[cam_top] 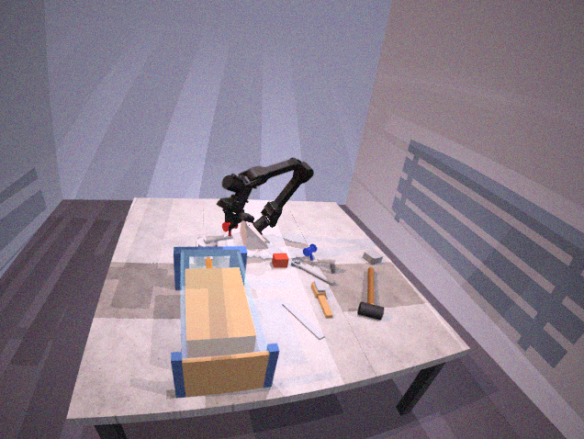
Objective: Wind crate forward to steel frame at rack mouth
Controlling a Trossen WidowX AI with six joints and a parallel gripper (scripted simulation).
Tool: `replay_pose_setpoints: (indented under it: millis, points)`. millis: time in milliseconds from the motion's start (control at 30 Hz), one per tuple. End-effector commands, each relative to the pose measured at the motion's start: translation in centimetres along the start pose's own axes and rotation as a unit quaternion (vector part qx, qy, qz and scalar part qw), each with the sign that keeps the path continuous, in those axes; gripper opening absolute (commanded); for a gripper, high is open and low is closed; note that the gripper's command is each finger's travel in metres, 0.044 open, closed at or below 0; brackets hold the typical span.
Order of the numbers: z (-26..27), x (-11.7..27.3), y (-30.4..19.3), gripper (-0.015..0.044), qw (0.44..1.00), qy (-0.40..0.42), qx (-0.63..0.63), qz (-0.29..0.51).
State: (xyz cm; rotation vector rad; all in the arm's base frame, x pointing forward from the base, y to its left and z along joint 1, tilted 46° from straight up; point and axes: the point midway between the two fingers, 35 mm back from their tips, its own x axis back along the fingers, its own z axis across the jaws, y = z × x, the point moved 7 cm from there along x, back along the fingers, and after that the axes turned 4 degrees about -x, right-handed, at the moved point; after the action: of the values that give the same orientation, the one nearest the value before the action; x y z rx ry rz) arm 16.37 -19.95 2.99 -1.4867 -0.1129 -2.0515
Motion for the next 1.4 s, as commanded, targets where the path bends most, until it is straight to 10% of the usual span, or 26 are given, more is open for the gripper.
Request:
replay_pose_setpoints:
  millis: [0,1367]
  points:
    - [-1.6,-0.1,-0.3,0.0,1.0,-0.022,-0.009,0.004]
    - [-7.0,-0.4,1.2,0.0,1.0,-0.024,-0.009,0.003]
